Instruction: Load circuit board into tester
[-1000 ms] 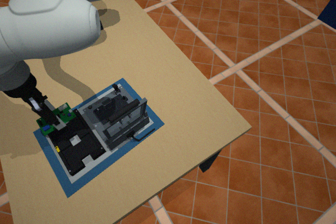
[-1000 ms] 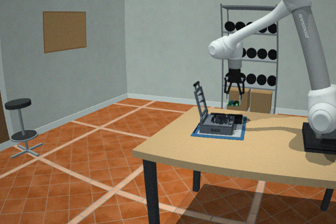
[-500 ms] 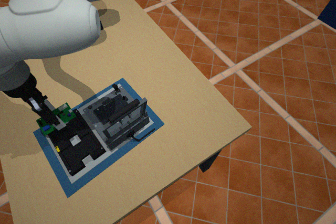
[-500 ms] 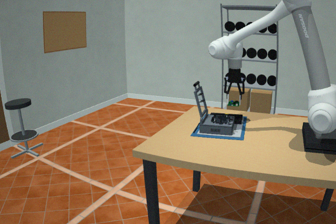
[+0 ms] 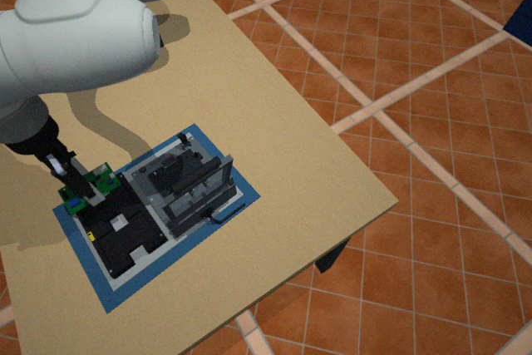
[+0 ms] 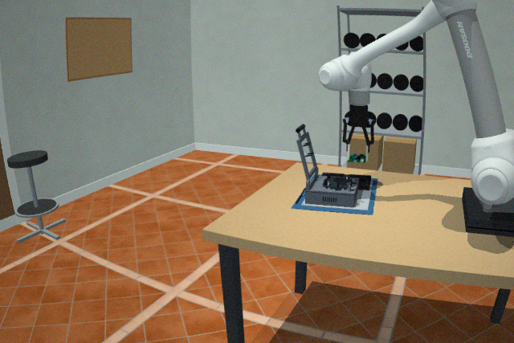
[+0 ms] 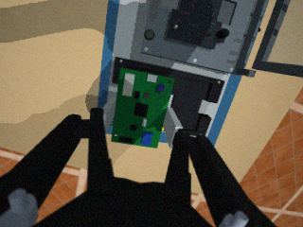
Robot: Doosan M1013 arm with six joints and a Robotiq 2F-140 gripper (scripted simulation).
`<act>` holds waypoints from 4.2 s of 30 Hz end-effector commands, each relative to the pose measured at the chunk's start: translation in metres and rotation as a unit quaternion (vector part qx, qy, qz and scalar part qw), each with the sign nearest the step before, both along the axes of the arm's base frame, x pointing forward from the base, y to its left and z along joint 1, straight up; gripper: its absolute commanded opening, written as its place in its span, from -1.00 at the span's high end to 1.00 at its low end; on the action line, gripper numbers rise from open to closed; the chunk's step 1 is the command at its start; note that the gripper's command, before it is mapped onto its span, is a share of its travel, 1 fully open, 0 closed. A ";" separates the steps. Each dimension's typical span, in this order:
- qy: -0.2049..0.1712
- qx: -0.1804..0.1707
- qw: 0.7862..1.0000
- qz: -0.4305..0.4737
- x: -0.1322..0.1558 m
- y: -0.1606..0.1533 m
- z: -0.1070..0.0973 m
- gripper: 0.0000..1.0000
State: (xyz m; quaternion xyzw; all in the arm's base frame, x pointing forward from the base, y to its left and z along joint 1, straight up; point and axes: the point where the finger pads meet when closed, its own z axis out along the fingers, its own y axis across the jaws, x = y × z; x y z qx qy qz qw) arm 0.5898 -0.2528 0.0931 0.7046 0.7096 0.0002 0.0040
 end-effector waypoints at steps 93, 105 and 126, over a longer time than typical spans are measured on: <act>0.000 0.000 1.000 0.000 0.056 0.169 0.012 0.09; 0.000 0.000 1.000 0.000 0.056 0.169 0.012 0.09; 0.000 0.000 1.000 0.000 0.056 0.169 0.012 0.09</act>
